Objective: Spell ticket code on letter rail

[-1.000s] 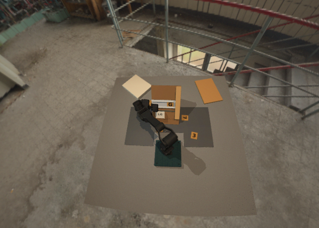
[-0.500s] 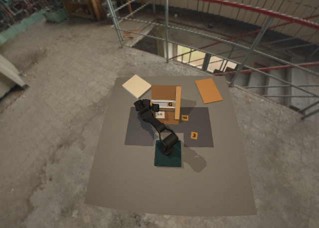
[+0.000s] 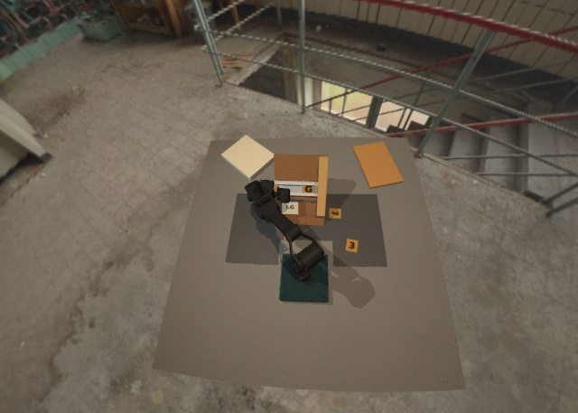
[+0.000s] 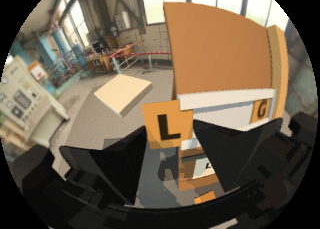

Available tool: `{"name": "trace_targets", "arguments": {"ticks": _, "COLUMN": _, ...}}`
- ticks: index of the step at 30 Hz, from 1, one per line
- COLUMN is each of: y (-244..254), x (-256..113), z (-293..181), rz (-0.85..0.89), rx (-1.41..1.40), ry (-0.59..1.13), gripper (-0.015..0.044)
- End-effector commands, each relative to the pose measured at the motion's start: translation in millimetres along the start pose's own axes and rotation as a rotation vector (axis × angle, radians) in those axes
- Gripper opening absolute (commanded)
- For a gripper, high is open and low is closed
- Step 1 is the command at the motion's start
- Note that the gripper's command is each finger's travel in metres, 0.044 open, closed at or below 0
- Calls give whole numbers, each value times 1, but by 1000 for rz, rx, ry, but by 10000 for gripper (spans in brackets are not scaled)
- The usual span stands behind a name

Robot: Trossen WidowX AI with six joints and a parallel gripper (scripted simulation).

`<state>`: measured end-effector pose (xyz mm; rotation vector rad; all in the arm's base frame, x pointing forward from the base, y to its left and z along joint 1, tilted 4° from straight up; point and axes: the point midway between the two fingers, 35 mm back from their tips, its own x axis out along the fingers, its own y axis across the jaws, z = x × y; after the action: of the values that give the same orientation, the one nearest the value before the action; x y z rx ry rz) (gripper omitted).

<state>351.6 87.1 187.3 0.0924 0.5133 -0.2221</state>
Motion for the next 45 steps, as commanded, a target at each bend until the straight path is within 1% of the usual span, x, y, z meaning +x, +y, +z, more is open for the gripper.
{"name": "trace_targets", "arguments": {"ticks": 1, "y": -3, "x": 0, "z": 0, "rz": 2, "rx": -3, "ry": 0, "gripper": 0}}
{"name": "trace_targets", "arguments": {"ticks": 45, "y": -25, "x": 0, "z": 0, "rz": 1, "rx": -5, "ry": 0, "gripper": 0}}
